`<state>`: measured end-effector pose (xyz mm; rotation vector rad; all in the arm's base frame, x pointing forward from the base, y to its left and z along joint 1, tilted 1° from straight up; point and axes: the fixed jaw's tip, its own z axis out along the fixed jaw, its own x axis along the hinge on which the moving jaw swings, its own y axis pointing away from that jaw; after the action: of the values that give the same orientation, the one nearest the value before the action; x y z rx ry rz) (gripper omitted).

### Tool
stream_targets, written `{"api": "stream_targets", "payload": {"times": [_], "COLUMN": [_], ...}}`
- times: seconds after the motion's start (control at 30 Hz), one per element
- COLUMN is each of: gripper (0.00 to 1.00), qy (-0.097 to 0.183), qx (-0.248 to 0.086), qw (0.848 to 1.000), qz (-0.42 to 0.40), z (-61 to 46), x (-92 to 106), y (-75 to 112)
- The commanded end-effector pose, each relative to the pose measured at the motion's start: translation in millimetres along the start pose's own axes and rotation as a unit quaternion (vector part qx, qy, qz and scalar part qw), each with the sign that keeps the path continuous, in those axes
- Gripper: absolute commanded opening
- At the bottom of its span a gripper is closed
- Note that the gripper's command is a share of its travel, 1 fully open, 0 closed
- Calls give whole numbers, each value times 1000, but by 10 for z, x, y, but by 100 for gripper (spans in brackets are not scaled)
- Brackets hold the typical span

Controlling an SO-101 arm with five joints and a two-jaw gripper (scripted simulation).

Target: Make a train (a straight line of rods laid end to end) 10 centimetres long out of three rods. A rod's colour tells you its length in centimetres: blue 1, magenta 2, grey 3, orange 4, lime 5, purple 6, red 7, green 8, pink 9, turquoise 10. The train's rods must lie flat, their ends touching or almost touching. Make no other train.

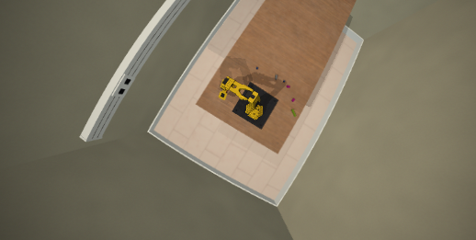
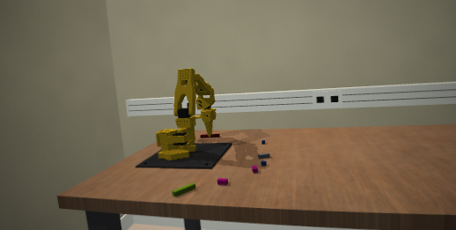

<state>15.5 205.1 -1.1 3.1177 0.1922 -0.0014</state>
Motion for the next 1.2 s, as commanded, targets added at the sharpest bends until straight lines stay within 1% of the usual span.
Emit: {"api": "stream_targets", "payload": {"times": [0.0, 0.33, 1.17], "gripper": [2, 0, 0], "qy": [-3, -3, -3], "qx": [-12, -12, -12], "qw": [1000, 1000, 1000], "qz": [-9, -9, -9], "z": [51, 51, 44], "x": [-26, -26, -26], "y": [39, 39, 38]}}
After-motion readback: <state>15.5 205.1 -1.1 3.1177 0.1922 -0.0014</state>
